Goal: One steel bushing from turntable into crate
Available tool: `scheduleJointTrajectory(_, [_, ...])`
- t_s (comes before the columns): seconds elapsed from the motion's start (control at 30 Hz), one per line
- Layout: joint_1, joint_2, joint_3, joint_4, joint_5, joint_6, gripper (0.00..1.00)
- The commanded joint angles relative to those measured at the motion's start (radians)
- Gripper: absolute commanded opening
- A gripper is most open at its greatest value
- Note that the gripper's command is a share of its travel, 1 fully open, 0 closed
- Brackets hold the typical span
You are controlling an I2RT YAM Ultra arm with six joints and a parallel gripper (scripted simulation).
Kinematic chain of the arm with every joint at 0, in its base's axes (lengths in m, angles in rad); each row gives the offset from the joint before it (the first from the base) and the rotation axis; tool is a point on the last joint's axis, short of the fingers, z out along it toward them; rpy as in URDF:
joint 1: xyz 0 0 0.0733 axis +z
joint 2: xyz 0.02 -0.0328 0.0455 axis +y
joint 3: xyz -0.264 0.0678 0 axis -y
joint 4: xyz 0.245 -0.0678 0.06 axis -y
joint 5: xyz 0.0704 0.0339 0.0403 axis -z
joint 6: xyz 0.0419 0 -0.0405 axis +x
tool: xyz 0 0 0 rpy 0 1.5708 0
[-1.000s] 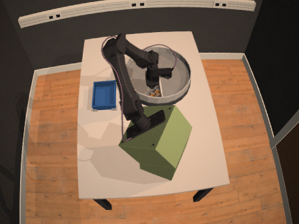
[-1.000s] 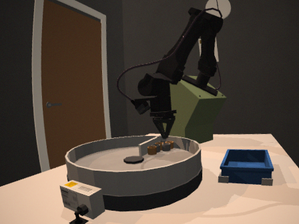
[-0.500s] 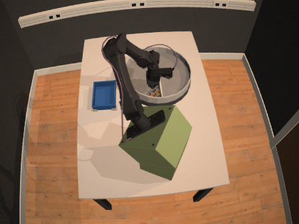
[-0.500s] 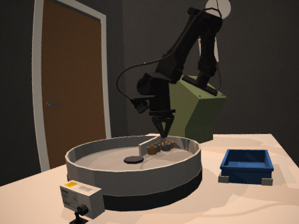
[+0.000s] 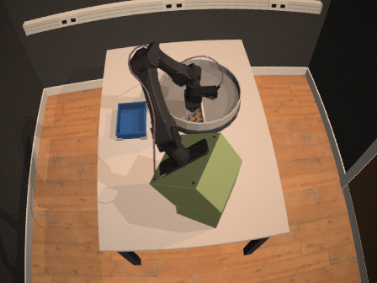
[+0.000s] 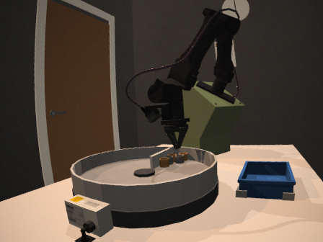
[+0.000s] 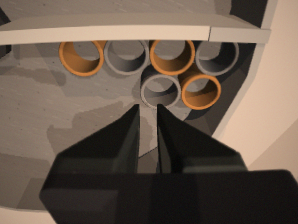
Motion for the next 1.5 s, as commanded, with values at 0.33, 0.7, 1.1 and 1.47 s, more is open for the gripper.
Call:
scheduleJointTrajectory(0.33, [-0.023, 0.016, 0.032, -0.013, 0.014, -0.005, 0.13])
scheduleJointTrajectory(0.7, [-0.021, 0.017, 0.035, -0.014, 0.014, 0.005, 0.13])
scheduleJointTrajectory(1.1, [-0.017, 0.01, 0.041, -0.011, 0.015, 0.01, 0.13])
scheduleJointTrajectory(1.47, [-0.017, 0.01, 0.041, -0.011, 0.015, 0.01, 0.13])
